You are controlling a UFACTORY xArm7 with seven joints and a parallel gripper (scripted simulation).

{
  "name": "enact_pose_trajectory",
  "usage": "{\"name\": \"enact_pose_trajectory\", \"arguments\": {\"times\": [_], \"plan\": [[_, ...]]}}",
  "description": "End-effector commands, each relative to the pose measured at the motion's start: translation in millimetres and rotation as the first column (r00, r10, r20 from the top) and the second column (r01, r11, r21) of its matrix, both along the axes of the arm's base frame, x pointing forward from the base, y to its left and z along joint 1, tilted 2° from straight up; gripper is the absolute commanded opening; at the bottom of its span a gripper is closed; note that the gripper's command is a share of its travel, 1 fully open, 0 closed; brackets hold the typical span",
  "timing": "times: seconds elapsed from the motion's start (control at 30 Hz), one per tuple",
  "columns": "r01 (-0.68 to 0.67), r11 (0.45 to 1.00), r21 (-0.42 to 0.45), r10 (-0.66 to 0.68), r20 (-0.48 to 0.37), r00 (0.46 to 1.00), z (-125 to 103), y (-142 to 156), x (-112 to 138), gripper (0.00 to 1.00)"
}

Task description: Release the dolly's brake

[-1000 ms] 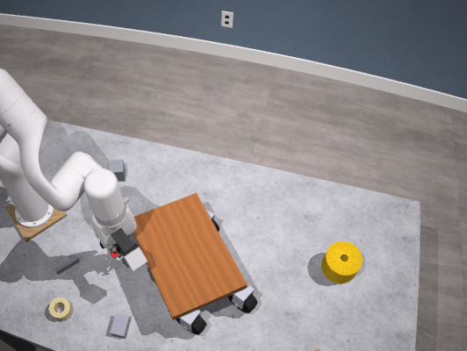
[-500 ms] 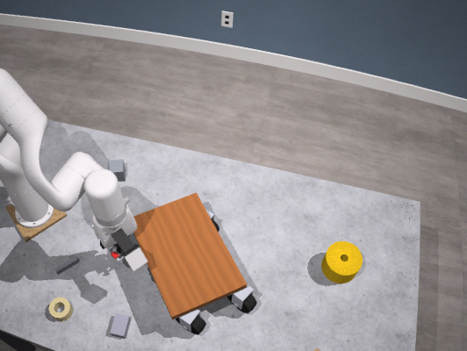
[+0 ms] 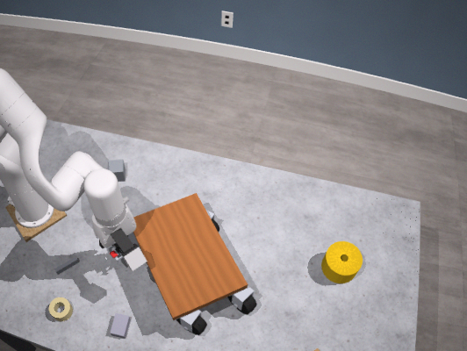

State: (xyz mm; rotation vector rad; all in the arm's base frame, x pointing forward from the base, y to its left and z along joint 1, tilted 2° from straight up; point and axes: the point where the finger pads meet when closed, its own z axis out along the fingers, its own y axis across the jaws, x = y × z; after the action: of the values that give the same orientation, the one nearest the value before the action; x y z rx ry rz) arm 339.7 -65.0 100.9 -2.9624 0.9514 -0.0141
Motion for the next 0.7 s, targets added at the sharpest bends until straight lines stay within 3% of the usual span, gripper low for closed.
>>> {"name": "enact_pose_trajectory", "arguments": {"times": [0.0,0.47,0.67], "plan": [[-0.001,1.0,0.0,0.001,0.0,1.0,12.3,0.1,-0.9,0.0],[-0.001,1.0,0.0,0.001,0.0,1.0,65.0,-1.3,-1.9,0.0],[-0.001,1.0,0.0,0.001,0.0,1.0,74.4,-1.6,-2.0,0.0]]}}
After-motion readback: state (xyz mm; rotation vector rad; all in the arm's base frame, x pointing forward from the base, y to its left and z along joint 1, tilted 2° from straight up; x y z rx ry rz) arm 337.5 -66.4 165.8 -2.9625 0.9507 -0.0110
